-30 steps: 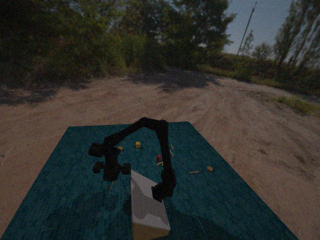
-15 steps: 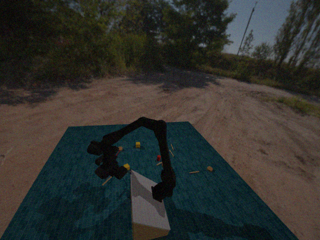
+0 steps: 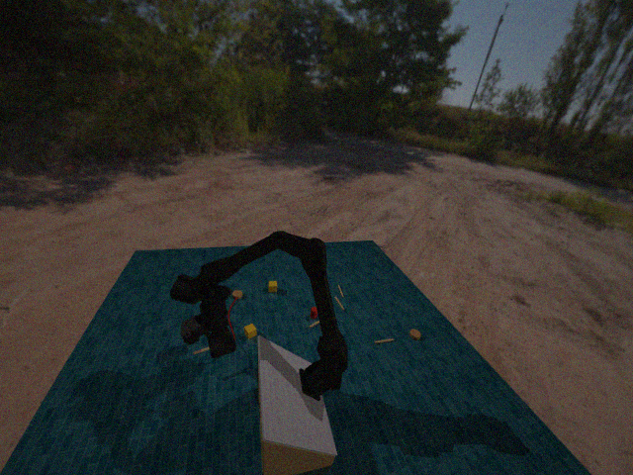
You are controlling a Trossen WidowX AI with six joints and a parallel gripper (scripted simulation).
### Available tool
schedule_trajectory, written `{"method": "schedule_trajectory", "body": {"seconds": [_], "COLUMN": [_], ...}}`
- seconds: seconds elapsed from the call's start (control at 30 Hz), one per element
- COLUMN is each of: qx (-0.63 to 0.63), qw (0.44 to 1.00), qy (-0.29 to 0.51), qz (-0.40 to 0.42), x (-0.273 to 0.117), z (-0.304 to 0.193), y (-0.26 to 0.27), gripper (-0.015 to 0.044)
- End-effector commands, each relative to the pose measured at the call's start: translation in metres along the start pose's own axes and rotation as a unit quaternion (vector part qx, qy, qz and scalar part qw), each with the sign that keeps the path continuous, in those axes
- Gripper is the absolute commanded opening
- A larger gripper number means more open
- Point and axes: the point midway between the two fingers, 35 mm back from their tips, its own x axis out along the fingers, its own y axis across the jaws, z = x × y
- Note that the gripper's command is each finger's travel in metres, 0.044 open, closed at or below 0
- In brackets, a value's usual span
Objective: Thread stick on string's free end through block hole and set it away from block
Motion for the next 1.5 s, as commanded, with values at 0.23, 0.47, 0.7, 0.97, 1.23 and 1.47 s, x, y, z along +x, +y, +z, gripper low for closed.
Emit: {"method": "schedule_trajectory", "body": {"seconds": [0.23, 0.47, 0.7, 0.97, 1.23, 1.47], "qx": [0.183, 0.305, 0.421, 0.546, 0.660, 0.748], "qw": [0.983, 0.952, 0.907, 0.838, 0.751, 0.663], "qy": [-0.002, -0.004, -0.005, -0.004, -0.004, -0.004], "qz": [-0.001, 0.000, 0.001, 0.002, 0.002, 0.002], "x": [-0.001, -0.002, -0.002, -0.002, -0.002, -0.001], "z": [0.003, 0.005, 0.006, 0.007, 0.009, 0.010], "y": [-0.010, -0.017, -0.023, -0.031, -0.038, -0.045], "gripper": [0.0000, 0.0000, 0.0000, 0.0000, 0.0000, 0.0000]}}
